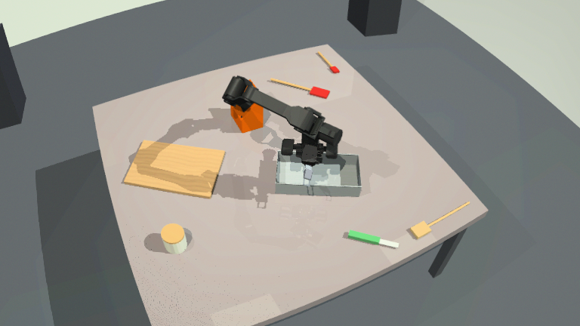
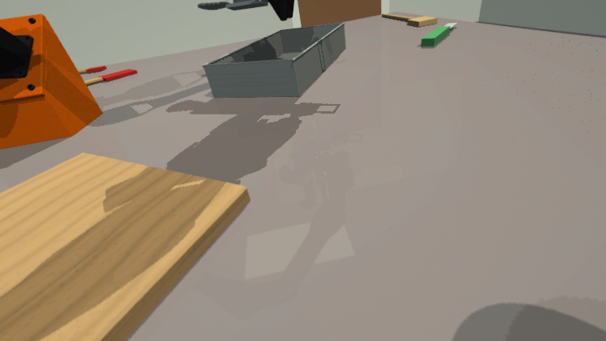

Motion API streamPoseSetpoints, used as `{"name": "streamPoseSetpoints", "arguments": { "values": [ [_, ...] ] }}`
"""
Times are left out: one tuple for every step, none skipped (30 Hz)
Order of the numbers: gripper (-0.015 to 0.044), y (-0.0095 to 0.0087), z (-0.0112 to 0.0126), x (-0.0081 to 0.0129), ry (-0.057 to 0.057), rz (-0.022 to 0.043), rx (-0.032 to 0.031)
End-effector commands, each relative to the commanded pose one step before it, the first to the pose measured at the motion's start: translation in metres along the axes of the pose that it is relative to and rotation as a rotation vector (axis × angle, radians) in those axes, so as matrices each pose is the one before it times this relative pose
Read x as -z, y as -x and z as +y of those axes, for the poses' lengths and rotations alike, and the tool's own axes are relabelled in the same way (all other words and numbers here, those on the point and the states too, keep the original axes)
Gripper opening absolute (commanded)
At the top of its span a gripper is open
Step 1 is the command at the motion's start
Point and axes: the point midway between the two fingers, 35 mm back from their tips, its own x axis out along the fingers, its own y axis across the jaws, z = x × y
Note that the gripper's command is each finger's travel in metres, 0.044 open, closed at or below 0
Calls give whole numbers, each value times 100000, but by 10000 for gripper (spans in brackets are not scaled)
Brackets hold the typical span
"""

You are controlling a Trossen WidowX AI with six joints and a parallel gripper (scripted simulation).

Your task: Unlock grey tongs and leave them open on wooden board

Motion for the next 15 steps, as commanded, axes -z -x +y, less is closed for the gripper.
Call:
{"name": "streamPoseSetpoints", "arguments": {
  "values": [
    [-150,274,165,-7,26,-1645,2918],
    [-150,0,0,0,0,0,0],
    [-150,0,0,0,0,0,0],
    [-150,0,0,0,0,0,0],
    [-150,0,0,0,0,0,0],
    [-150,0,0,0,0,0,0],
    [-150,0,0,0,0,0,0],
    [-150,-149,-224,43,332,728,-30],
    [-150,66,-169,-157,-380,33,-98],
    [-150,100,-263,-237,-666,24,-54],
    [-150,133,-355,-317,-896,31,-70],
    [-150,166,-449,-398,-1129,36,-83],
    [-150,194,-536,-470,-1343,39,-93],
    [-150,206,-582,-505,-1449,37,-93],
    [-150,206,-592,-509,-1469,33,-86]
  ]
}}
